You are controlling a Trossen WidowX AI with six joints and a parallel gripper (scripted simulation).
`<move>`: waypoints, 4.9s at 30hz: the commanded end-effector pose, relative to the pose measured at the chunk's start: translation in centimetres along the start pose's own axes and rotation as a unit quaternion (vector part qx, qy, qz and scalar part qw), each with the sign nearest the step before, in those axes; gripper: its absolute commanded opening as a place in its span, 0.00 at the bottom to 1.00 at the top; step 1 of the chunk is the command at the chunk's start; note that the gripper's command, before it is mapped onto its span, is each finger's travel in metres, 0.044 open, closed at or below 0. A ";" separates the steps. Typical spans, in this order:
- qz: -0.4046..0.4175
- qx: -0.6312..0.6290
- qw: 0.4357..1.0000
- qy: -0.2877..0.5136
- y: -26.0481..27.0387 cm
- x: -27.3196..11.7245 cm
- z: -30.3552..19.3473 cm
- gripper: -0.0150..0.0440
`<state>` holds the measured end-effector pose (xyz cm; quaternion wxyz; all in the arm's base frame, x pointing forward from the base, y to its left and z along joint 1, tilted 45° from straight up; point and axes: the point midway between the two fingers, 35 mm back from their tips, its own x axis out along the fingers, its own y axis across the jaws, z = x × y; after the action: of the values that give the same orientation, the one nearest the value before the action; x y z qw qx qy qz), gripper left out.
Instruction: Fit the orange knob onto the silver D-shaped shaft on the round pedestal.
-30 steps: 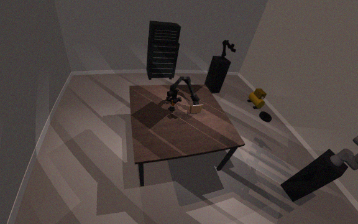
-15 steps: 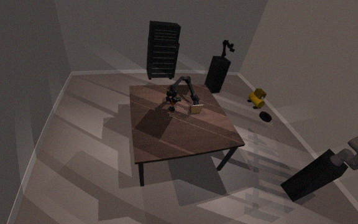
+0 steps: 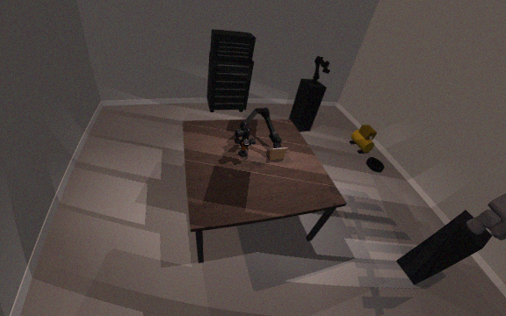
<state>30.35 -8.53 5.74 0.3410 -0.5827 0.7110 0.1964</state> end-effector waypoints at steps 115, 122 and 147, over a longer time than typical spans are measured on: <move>-0.001 -0.310 0.951 0.003 0.0 0.1 0.0 0.25; -0.001 -0.310 0.951 0.003 0.0 0.2 -0.1 0.25; 0.000 -0.389 0.921 0.003 0.0 -0.2 0.1 0.25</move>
<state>30.28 -8.38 5.81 0.1205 -0.6644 0.6024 0.4257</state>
